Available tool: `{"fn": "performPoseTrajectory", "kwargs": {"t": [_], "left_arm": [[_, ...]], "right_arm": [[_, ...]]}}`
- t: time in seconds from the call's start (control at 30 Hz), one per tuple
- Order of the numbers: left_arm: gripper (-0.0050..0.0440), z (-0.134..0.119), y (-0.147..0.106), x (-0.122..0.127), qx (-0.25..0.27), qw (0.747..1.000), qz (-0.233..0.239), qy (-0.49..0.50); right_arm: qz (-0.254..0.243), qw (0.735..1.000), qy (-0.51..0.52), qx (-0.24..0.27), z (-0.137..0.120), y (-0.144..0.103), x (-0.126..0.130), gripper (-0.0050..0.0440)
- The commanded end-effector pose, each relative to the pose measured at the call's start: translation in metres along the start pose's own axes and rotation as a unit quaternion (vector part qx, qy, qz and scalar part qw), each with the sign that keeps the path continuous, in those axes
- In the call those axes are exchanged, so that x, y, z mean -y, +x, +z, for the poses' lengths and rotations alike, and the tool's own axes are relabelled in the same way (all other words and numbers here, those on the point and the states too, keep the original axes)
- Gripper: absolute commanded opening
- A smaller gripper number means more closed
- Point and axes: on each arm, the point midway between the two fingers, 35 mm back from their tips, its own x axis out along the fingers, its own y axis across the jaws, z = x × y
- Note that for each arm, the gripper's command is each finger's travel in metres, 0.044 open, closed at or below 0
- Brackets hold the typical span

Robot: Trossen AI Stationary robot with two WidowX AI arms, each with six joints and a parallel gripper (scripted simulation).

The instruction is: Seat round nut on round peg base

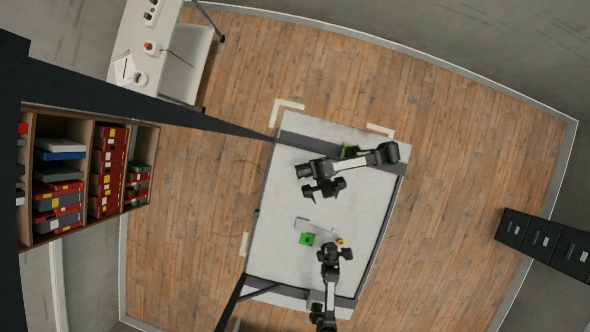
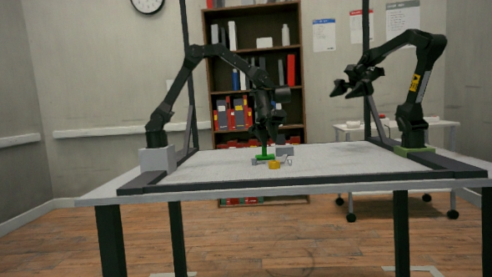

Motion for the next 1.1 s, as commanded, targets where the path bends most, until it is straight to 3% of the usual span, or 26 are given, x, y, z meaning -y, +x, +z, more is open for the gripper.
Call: {"fn": "performPoseTrajectory", "kwargs": {"t": [0.0,0.1,0.17,0.43,0.73,1.07], "left_arm": [[0.044,0.009,-0.006,-0.004,0.003,1.0,0.019,0.002],[0.044,0.012,-0.007,-0.007,0.005,1.0,0.029,0.008],[0.044,0.012,-0.007,-0.007,0.005,1.0,0.029,0.008],[0.044,0.015,-0.009,-0.012,0.007,0.999,0.041,0.016],[0.044,0.016,-0.009,-0.013,0.007,0.999,0.041,0.016],[0.044,0.015,-0.008,-0.014,0.007,0.999,0.042,0.019]], "right_arm": [[0.051,0.993,0.106,0.018,0.006,0.01,0.017,0.03],[0.09,0.982,0.166,0.019,0.005,0.02,0.021,0.03],[0.09,0.982,0.166,0.019,0.005,0.02,0.021,0.03],[0.187,0.935,0.3,0.016,0.003,0.04,0.028,0.03],[0.197,0.93,0.309,0.016,0.006,0.041,0.026,0.03],[0.199,0.931,0.306,0.006,0.006,0.07,0.01,0.03]]}}
